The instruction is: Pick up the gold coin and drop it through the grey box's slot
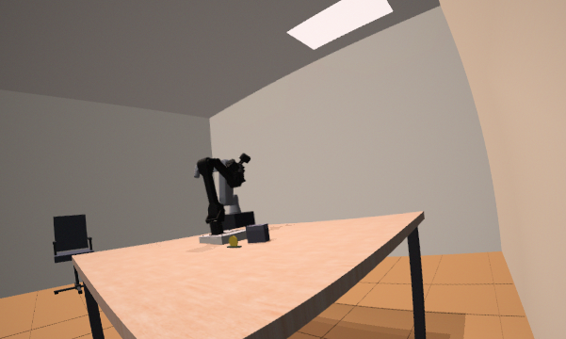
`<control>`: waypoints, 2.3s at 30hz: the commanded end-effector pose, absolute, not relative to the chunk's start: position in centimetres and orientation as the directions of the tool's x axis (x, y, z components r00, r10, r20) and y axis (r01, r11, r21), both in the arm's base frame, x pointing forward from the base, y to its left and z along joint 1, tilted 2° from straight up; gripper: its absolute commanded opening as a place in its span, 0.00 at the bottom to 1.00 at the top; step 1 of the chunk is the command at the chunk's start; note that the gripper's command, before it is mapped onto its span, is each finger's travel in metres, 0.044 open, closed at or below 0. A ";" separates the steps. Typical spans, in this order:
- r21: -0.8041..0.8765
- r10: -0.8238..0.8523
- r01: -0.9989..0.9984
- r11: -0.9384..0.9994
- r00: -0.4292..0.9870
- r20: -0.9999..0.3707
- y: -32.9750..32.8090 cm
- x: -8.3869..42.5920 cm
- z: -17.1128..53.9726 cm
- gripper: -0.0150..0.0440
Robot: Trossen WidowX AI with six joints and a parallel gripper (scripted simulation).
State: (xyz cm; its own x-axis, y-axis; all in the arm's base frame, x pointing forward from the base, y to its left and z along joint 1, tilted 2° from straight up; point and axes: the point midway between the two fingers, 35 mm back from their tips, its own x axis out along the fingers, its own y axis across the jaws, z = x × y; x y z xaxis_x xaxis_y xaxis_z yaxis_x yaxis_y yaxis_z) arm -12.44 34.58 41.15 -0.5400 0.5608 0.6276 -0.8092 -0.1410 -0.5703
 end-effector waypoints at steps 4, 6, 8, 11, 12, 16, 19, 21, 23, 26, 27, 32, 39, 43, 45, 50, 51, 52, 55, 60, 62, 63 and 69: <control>-0.579 0.602 -0.814 -0.051 -0.488 0.632 35.1 -9.4 41.6 0.75; -0.577 0.653 -0.816 -0.024 -0.450 0.609 36.2 -7.5 41.3 0.67; -0.572 0.706 -0.820 -0.007 -0.409 0.578 37.3 -5.7 40.7 0.58; -0.564 0.780 -0.826 0.022 -0.339 0.527 38.8 -2.7 39.7 0.53; -0.560 0.809 -0.828 0.038 -0.304 0.504 39.3 -1.4 39.3 0.53; -0.544 0.909 -0.832 0.112 -0.135 0.394 40.7 4.9 37.3 0.53; -0.532 0.953 -0.830 0.171 0.002 0.303 40.9 9.8 35.5 0.53; -0.543 0.961 -0.809 0.227 0.095 0.261 40.3 13.0 34.8 0.53; -0.554 0.959 -0.785 0.276 0.184 0.217 39.4 16.0 33.9 0.53; -0.536 0.948 -0.785 0.312 0.294 0.120 38.5 20.0 32.0 0.53; -0.529 0.940 -0.784 0.324 0.330 0.087 38.0 21.4 31.4 0.53; -0.489 0.863 -0.777 0.397 0.498 -0.090 34.6 27.8 28.0 0.53; -0.414 0.652 -0.740 0.530 0.668 -0.359 26.4 35.4 22.7 0.53; -0.378 0.495 -0.696 0.610 0.708 -0.504 20.5 38.0 19.9 0.53; -0.361 0.412 -0.669 0.649 0.709 -0.573 17.3 38.8 18.6 0.53; -0.316 0.212 -0.591 0.742 0.654 -0.726 9.3 39.1 15.7 0.53; -0.300 0.177 -0.573 0.763 0.631 -0.756 7.7 38.9 15.2 0.53; -0.282 0.142 -0.552 0.785 0.603 -0.785 6.1 38.6 14.6 0.53; -0.230 0.052 -0.481 0.846 0.504 -0.862 1.4 37.2 13.2 0.53; -0.143 -0.041 -0.334 0.932 0.294 -0.955 -5.5 33.3 11.7 0.53; -0.102 -0.055 -0.256 0.961 0.186 -0.981 -8.1 30.8 11.3 0.53; -0.083 -0.055 -0.217 0.973 0.134 -0.989 -9.1 29.6 11.2 0.53; -0.033 -0.034 -0.104 0.994 -0.007 -0.999 -11.6 25.9 11.2 0.53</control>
State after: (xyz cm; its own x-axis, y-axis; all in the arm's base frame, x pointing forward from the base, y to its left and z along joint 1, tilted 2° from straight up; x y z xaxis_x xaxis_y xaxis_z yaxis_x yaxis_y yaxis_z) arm 28.03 -10.43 11.26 0.0838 -0.0513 -0.9952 -0.1681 0.9836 -0.0649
